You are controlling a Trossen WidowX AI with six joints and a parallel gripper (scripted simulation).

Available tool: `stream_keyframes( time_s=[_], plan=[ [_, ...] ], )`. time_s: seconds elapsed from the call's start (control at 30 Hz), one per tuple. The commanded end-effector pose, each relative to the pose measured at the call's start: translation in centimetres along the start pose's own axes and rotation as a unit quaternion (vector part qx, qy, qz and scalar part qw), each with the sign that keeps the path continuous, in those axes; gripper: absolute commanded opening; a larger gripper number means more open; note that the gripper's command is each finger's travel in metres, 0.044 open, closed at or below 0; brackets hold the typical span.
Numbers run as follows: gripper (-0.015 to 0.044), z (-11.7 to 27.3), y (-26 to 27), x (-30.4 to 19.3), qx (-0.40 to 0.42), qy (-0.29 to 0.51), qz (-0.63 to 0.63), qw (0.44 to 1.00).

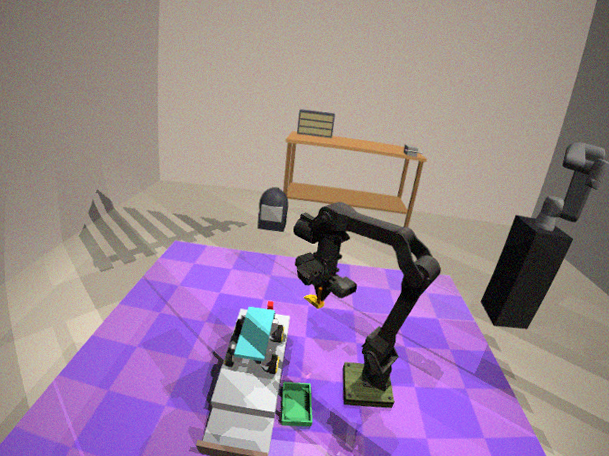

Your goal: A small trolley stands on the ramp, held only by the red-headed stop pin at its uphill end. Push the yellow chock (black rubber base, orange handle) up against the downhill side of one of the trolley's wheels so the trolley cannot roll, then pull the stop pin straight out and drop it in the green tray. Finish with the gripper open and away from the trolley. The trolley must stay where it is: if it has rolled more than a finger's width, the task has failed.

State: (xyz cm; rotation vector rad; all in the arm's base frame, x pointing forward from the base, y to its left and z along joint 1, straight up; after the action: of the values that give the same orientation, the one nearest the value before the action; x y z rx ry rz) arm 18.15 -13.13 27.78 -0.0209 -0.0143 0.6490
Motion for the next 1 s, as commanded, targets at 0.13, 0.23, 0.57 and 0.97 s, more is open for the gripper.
stream_keyframes(
  time_s=[0.13, 0.23, 0.57, 0.97],
  plan=[
    [0.0, 0.02, 0.0, 0.01, 0.001, 0.0, -0.149, 0.989],
    [0.0, 0.02, 0.0, 0.01, 0.001, 0.0, -0.2, 0.98],
    [0.0, 0.02, -0.01, 0.01, 0.002, 0.0, -0.363, 0.932],
    [0.0, -0.01, 0.32, 0.41, 0.002, 0.0, -0.374, 0.928]
  ],
)
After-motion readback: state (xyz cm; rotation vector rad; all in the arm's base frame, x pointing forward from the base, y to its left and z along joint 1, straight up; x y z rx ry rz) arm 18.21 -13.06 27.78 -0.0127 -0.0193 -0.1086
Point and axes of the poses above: the point midway between the two fingers, 35 mm back from their tips, its own z axis back along the fingers, its own y axis across the jaws, x = y × z, the point moved 9 cm from there along z, back along the fingers, and after that the axes turned 10 degrees about -z, right-handed, at the moved point
